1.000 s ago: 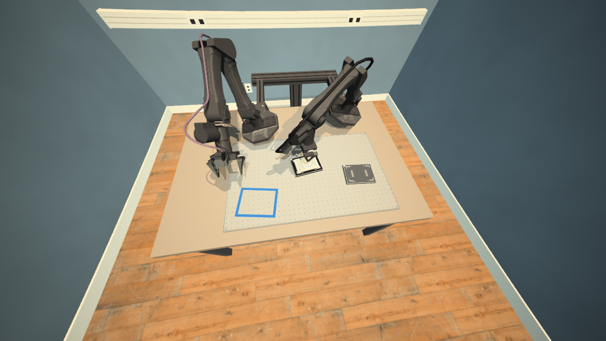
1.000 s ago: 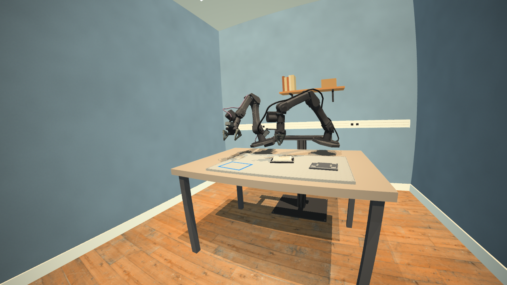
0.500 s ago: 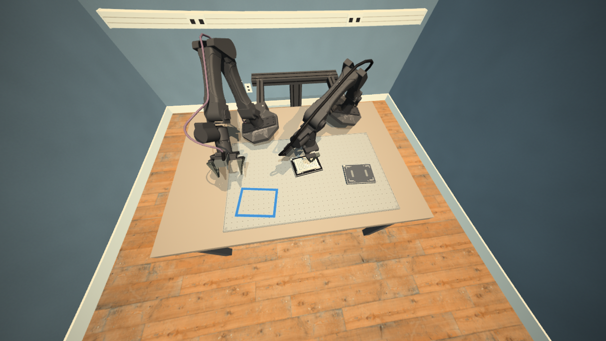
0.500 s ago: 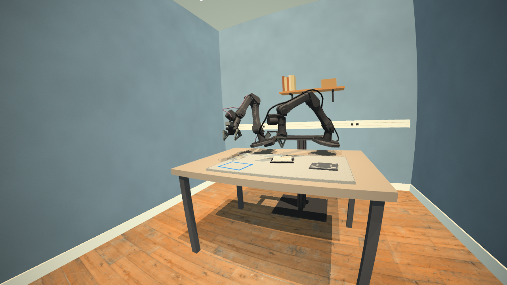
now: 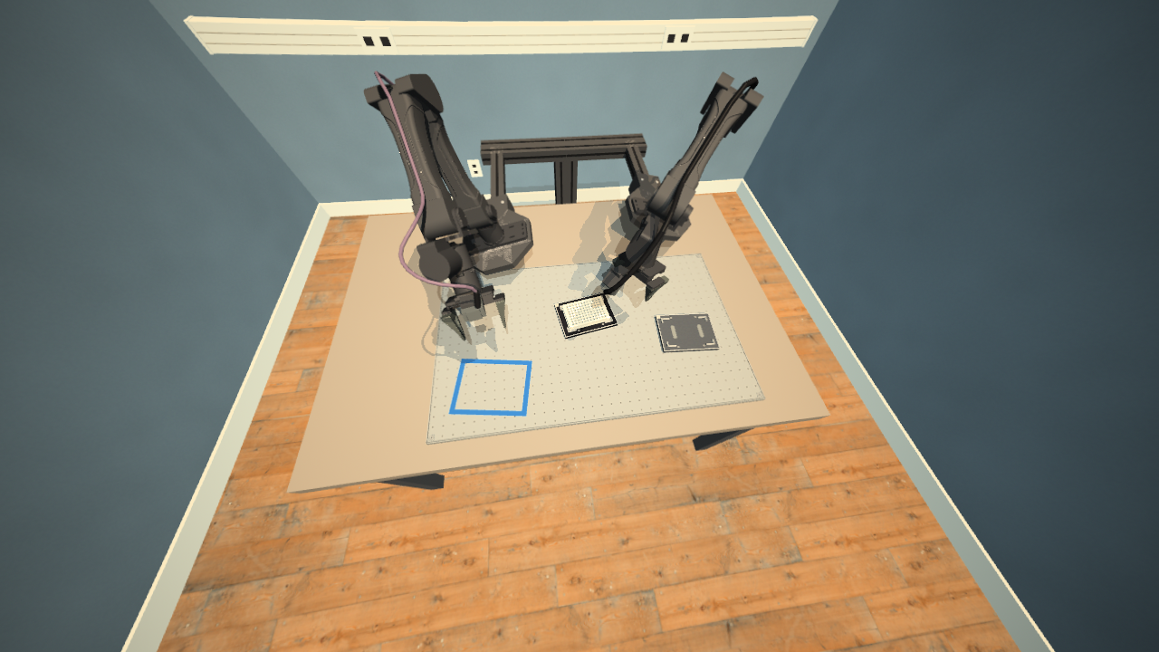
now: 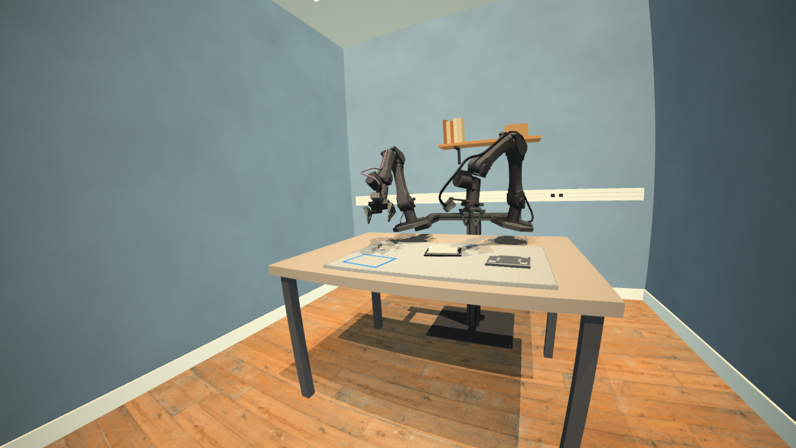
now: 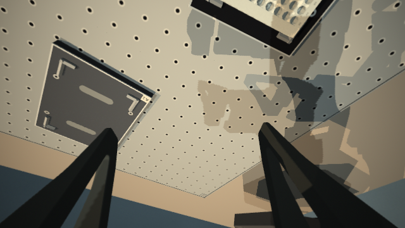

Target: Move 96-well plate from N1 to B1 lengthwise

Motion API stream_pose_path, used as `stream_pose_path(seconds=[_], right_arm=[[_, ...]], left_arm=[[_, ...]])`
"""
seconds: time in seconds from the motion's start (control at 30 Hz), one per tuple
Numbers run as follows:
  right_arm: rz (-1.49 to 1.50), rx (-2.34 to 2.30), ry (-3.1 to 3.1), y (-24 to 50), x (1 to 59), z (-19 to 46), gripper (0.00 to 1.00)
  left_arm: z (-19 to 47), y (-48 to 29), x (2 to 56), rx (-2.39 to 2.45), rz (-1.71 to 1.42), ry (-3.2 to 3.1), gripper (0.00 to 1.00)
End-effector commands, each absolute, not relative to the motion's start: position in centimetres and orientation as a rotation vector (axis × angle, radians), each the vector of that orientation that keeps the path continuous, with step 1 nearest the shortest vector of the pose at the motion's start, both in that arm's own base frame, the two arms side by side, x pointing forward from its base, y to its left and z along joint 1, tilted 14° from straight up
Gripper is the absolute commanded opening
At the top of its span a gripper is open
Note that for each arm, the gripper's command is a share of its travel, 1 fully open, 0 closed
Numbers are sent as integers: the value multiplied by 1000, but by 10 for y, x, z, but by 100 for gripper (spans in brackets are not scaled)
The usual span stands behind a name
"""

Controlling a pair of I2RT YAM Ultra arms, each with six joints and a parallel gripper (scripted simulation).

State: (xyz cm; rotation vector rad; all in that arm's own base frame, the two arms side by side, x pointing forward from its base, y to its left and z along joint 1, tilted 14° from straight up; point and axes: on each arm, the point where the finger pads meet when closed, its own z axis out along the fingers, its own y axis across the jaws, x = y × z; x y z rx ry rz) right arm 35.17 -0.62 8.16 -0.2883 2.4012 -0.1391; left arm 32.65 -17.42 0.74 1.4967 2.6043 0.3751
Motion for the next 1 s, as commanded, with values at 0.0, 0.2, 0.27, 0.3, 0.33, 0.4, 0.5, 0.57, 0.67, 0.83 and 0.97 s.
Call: stream_pose_path(seconds=[0.0,0.2,0.27,0.3,0.33,0.4,0.5,0.57,0.67,0.83,0.97], right_arm=[[-85,-331,2487,38,347,64,100],[-45,-488,2555,96,324,39,100],[-35,-569,2574,119,311,30,100],[-33,-604,2582,128,305,25,100],[-32,-637,2589,137,299,21,100],[-33,-701,2601,153,286,14,100],[-41,-799,2613,175,265,3,100],[-48,-857,2615,186,253,-3,100],[-51,-882,2615,190,248,-6,100],[-66,-995,2607,208,224,-16,100],[-67,-1035,2600,213,217,-18,100]], left_arm=[[32,-162,347,1250,320,2493,100],[53,-114,351,1032,296,2461,100],[62,-90,350,937,291,2450,100],[66,-79,350,894,288,2443,100],[70,-69,351,847,283,2435,100],[79,-48,352,750,272,2414,100],[92,-15,354,589,257,2379,100],[101,6,355,491,251,2356,100],[104,16,355,444,249,2345,100],[121,63,356,244,255,2287,100],[128,87,355,146,265,2262,100]])
